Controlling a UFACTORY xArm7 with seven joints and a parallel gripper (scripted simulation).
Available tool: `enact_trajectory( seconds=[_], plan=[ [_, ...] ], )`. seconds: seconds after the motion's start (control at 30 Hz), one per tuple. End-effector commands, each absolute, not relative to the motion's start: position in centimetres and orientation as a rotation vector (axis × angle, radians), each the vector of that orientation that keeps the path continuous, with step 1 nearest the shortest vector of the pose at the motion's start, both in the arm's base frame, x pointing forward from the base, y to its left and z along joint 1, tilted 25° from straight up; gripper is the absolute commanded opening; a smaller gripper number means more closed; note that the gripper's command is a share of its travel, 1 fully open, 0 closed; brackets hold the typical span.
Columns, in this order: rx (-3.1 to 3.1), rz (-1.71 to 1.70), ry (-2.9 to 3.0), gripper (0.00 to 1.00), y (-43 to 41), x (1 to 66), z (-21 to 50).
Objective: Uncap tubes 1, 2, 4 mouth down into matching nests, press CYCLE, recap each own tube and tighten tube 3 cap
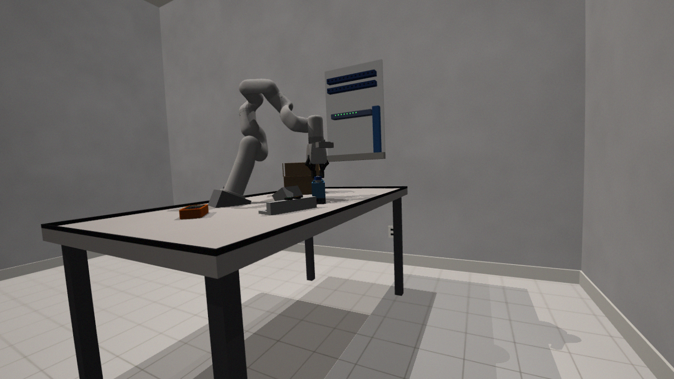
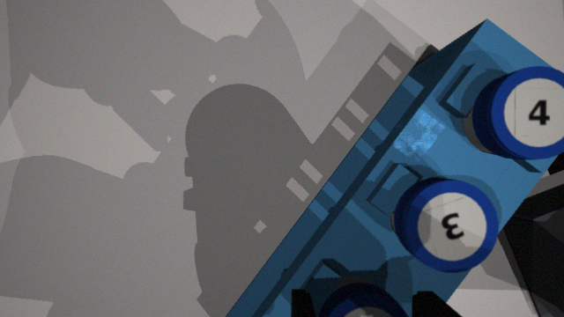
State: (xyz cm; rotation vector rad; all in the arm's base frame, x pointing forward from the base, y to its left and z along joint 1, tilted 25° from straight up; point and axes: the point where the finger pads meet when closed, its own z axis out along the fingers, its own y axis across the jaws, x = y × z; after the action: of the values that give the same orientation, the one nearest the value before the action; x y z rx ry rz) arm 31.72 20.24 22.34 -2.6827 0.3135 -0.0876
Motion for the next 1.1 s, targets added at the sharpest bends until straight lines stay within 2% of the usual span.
enact_trajectory(
  seconds=[0.0,0.53,0.8,1.07],
  plan=[
    [-2.625,-0.023,0.651,0.46,20.23,31.84,22.51],
    [-2.249,0.188,1.526,0.46,20.22,31.84,22.50],
    [-1.870,0.315,2.017,0.46,20.22,31.83,22.50],
    [-1.870,0.315,2.017,0.46,20.22,31.83,22.50]
  ],
)
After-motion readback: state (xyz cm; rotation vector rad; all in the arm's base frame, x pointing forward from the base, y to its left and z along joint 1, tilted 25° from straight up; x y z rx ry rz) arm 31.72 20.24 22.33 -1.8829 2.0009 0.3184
